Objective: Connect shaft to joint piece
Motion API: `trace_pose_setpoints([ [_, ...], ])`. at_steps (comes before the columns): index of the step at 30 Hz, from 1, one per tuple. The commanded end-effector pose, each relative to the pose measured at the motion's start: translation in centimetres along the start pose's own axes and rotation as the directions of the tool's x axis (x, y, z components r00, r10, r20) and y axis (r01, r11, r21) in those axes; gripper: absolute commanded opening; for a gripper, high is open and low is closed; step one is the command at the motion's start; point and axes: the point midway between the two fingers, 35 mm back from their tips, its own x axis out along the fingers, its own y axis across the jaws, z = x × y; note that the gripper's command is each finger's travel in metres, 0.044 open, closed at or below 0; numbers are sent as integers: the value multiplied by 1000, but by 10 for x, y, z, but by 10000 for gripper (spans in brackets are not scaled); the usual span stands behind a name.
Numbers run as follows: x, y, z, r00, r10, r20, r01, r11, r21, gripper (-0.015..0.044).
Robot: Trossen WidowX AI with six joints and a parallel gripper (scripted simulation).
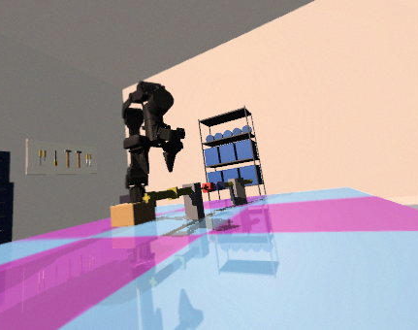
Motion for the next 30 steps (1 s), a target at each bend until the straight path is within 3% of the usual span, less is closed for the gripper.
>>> trace_pose_setpoints([
  [1, -3, -14, -2, 999, -34, -7, 34, 996, -87, 440],
  [8, -2, -15, -1, 999, -34, -6, 34, 997, -64, 440],
  [19, 15, -17, -1, 999, -30, 15, 24, 951, 307, 440],
  [30, 33, -19, -1, 999, -27, 36, -2, 769, 639, 440],
])
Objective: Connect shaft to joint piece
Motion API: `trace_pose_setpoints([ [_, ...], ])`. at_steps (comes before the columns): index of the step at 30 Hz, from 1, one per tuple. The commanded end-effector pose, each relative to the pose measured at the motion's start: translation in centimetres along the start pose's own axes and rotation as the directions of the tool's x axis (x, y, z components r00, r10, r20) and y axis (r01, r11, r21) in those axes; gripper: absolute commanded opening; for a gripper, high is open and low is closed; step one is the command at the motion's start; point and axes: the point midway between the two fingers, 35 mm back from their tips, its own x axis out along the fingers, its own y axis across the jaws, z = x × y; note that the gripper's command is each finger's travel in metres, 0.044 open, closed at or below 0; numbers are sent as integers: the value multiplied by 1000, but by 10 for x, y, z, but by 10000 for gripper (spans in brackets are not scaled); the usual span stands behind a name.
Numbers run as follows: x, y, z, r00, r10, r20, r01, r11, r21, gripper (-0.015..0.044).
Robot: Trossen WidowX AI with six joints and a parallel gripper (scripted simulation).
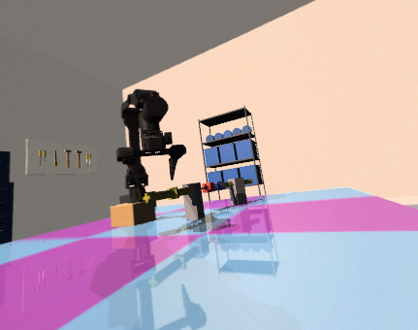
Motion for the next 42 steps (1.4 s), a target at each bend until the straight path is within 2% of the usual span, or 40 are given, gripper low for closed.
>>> trace_pose_setpoints([
  [1, 9, 0, -3, 1000, 9, -3, -9, 990, 142, 440],
  [11, 25, -2, -4, 1000, 22, 12, -25, 883, 469, 440],
  [22, 41, -3, -6, 999, 36, 27, -44, 649, 760, 440],
  [42, 62, -2, -6, 999, 36, 28, -45, 631, 775, 440],
])
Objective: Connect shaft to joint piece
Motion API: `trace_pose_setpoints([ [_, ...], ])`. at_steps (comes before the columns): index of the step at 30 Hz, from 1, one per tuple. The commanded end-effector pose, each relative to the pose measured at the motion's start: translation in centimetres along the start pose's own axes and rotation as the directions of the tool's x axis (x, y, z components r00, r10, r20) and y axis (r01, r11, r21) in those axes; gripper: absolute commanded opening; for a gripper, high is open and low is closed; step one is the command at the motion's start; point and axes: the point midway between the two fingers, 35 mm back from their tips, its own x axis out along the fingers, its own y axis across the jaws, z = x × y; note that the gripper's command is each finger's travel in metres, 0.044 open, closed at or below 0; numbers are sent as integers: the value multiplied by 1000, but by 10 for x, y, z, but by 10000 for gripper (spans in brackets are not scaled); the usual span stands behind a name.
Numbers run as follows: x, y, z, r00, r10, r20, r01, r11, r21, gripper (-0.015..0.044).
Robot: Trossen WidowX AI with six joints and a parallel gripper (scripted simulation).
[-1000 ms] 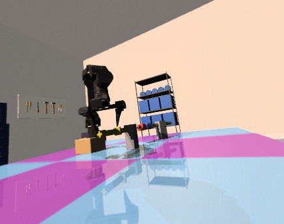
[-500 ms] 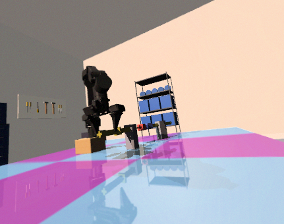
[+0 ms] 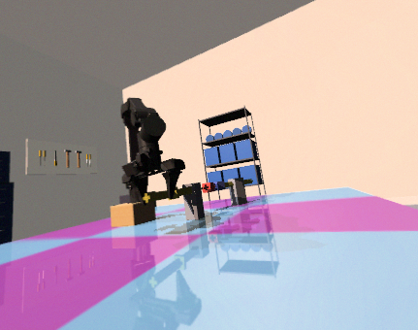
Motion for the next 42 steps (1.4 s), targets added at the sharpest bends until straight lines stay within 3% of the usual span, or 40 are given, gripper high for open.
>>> trace_pose_setpoints([
  [1, 9, -2, -3, 1000, -5, -9, 5, 1000, 4, 440],
  [8, 17, -2, -3, 1000, -5, -9, 5, 1000, 4, 440],
  [21, 17, -2, -3, 1000, -5, -9, 5, 1000, 4, 102],
  [33, 17, -2, -3, 1000, -5, -9, 5, 1000, 4, 102],
  [35, 17, -2, -3, 1000, -5, -9, 5, 1000, 4, 69],
  [42, 17, -2, -3, 1000, -5, -7, 5, 1000, 3, 67],
])
